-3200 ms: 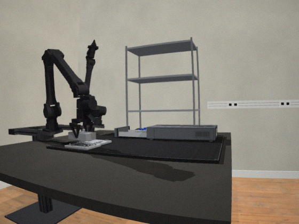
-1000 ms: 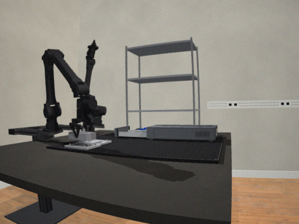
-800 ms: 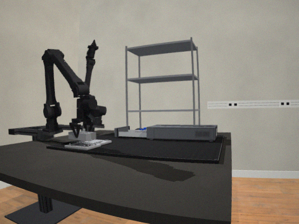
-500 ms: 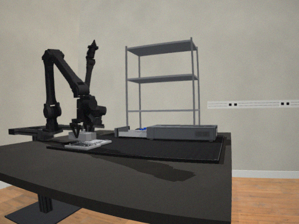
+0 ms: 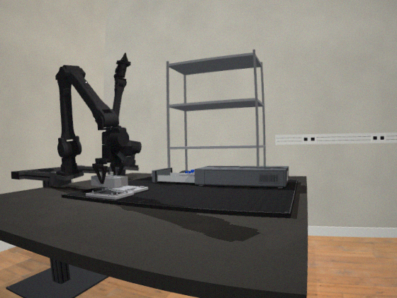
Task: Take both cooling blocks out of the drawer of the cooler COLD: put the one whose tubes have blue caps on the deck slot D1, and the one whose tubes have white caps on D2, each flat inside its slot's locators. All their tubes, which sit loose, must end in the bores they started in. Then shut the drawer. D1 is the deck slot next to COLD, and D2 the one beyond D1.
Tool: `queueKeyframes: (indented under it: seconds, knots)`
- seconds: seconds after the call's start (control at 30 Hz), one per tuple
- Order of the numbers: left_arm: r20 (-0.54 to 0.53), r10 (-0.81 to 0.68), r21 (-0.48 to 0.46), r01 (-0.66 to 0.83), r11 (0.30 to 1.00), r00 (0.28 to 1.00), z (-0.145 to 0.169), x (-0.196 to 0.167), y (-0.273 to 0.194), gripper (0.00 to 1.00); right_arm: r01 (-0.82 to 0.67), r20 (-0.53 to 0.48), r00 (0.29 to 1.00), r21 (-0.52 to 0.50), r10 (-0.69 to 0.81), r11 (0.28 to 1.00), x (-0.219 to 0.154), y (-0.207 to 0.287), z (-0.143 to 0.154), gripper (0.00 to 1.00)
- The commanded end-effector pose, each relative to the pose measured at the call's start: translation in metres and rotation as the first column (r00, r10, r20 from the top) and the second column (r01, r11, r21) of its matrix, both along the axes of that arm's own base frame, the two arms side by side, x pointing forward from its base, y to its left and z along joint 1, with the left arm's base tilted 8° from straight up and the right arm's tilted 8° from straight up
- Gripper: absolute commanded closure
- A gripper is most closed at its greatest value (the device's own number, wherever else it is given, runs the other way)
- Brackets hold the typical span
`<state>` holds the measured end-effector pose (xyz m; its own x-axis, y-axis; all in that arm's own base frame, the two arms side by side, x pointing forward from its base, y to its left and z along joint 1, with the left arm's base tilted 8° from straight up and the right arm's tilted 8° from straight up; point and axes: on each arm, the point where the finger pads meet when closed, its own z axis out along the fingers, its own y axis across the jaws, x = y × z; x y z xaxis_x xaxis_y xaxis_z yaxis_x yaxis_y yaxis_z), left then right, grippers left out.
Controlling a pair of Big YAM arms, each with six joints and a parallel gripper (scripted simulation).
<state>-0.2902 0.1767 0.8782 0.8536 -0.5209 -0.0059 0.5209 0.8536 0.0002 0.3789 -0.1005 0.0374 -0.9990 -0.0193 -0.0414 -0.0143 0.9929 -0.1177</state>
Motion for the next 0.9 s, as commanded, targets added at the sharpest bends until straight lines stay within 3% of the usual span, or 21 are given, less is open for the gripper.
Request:
queueKeyframes:
  seconds: [0.0, 0.87]
  knots:
    - [-0.029, 0.008, 0.019, -0.008, 1.000, 1.000, 0.0079, 0.0181, -0.0138, 1.00, -0.010, 0.116, 0.993, -0.024, 0.013, 1.000, 0.0425, -0.0098, 0.0373, 1.00]
    - [-0.029, 0.008, 0.019, -0.008, 1.000, 1.000, 0.0079, 0.0181, -0.0138, 1.00, -0.012, 0.126, 0.992, -0.027, 0.015, 1.000, 0.0391, -0.0092, 0.0366, 1.00]
